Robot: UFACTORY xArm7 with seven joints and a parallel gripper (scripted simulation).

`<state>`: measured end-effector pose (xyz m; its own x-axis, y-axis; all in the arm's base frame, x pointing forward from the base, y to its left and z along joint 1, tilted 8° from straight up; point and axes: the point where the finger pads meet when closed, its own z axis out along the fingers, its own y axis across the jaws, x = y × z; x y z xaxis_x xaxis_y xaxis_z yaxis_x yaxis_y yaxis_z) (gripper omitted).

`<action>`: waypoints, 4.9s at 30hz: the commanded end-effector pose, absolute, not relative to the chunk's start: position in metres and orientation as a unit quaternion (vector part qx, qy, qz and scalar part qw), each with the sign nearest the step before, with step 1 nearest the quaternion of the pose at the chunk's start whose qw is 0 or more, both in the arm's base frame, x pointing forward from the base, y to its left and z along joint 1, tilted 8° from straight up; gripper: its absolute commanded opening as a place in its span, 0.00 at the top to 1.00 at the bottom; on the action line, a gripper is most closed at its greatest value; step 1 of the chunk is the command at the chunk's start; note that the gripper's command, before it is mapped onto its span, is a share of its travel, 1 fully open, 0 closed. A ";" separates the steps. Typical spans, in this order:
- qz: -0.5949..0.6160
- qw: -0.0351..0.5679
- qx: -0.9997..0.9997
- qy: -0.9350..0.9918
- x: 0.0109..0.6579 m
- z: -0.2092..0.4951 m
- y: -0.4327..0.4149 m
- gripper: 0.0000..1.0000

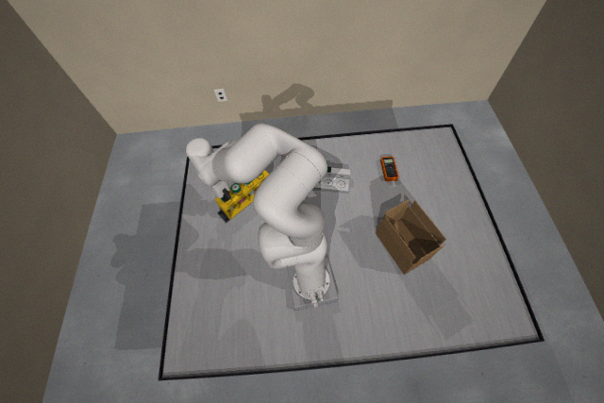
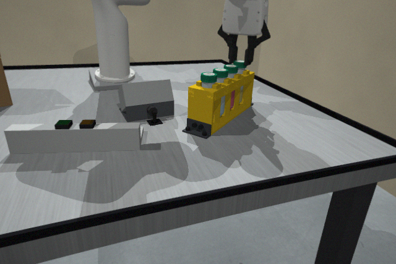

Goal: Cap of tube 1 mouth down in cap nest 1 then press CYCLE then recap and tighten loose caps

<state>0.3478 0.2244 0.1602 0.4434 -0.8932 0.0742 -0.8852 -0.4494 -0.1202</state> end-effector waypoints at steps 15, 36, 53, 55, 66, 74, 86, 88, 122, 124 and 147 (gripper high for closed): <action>-0.064 0.033 -0.849 0.524 0.344 0.197 0.226 1.00; -0.072 0.010 -0.974 0.215 0.356 0.200 0.122 1.00; -0.072 0.010 -0.974 0.215 0.369 0.203 0.018 1.00; -0.072 0.010 -0.974 0.215 0.371 0.203 0.002 1.00; -0.072 0.009 -0.974 0.215 0.380 0.206 -0.072 1.00; -0.072 0.009 -0.974 0.215 0.382 0.206 -0.088 1.00; -0.072 0.009 -0.974 0.215 0.385 0.181 -0.089 1.00; -0.072 0.009 -0.974 0.215 0.387 0.172 -0.089 1.00; -0.072 0.009 -0.974 0.215 0.402 0.079 -0.090 1.00; -0.072 0.009 -0.974 0.215 0.402 0.079 -0.090 1.00; -0.072 0.009 -0.974 0.215 0.400 0.077 -0.090 1.00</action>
<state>0.3991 -0.0900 0.0771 0.8976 -0.4203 0.1329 -0.4177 -0.9073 -0.0484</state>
